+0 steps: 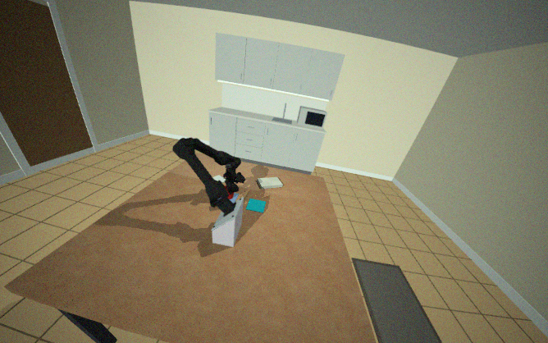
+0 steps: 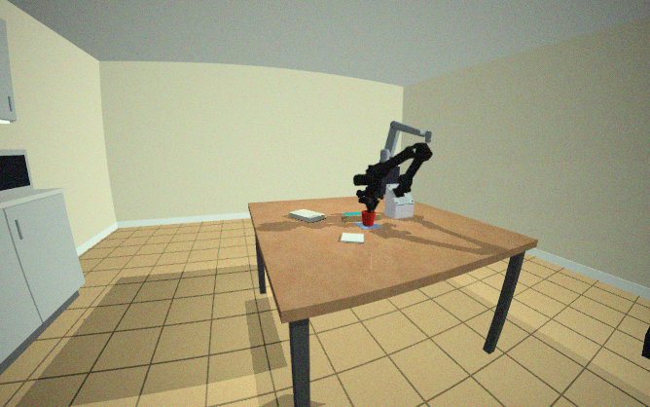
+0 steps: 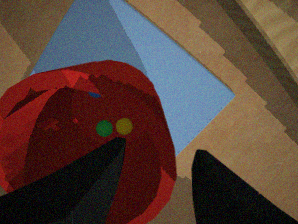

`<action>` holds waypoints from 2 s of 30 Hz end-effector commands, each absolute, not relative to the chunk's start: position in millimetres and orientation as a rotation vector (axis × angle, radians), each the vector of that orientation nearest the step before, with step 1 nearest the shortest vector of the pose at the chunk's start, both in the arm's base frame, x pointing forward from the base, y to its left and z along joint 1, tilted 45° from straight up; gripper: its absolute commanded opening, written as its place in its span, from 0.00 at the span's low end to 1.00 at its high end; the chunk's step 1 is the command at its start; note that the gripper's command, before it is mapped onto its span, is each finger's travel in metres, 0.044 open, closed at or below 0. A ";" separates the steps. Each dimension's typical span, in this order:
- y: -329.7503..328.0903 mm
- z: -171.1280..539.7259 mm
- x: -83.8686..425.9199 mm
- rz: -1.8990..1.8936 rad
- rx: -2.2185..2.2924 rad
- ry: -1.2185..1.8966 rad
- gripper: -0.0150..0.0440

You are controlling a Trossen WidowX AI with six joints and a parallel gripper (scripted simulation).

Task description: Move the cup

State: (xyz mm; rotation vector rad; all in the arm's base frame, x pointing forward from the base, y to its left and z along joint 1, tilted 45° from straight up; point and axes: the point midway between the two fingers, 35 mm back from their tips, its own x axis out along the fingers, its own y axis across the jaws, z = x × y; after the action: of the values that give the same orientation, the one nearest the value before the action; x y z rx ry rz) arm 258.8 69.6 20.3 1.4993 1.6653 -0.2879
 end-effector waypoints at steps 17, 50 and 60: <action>85.4 6.5 258.1 -0.285 1.502 1.670 0.42; 47.3 40.7 255.5 -0.287 1.505 1.670 0.25; 45.4 42.9 255.9 -0.286 1.511 1.670 0.25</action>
State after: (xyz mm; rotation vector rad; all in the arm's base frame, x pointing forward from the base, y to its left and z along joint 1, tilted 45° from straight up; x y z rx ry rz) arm 256.1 45.3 43.1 1.5106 1.6695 -0.2847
